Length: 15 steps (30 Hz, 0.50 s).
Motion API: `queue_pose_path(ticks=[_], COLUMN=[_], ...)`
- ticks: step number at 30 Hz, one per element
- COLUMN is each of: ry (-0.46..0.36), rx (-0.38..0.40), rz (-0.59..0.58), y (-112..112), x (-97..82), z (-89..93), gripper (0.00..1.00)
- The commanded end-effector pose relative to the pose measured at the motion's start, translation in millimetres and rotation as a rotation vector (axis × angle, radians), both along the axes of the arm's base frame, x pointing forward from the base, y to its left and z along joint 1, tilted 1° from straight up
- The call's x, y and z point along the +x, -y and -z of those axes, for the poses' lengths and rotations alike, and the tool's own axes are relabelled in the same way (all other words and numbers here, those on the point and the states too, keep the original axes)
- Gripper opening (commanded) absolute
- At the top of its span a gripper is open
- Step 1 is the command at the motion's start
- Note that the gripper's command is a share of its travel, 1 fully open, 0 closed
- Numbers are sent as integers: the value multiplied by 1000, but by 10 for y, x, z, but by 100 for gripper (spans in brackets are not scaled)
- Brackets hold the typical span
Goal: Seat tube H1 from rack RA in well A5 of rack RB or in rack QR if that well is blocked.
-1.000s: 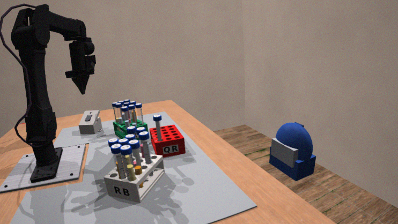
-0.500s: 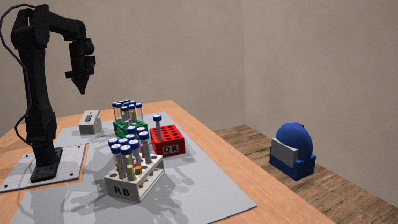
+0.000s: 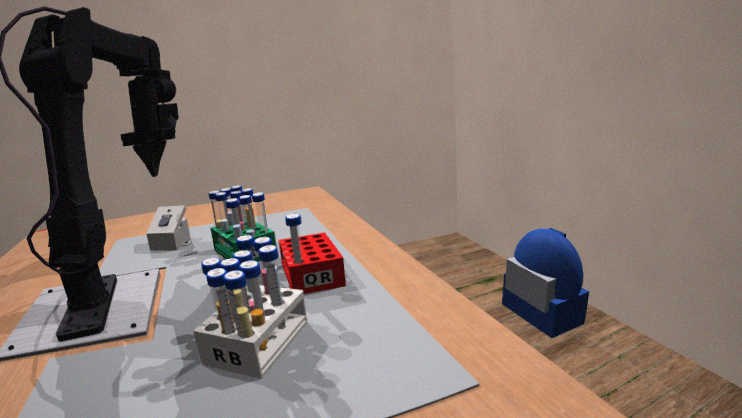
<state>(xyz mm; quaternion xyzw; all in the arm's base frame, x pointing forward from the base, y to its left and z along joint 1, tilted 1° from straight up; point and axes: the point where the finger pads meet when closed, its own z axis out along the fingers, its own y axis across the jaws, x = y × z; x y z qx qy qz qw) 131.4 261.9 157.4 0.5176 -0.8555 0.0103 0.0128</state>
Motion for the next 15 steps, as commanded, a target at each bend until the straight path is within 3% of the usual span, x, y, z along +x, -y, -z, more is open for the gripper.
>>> queue_pose_path(ticks=[1,3,8,15], ry=[25,17,20,8], rx=[43,29,34,10], rz=[10,9,8,8], y=[-3,20,6,-8], x=[54,43,53,64], z=[-186,-37,16,248], gripper=[0,0,0,0])
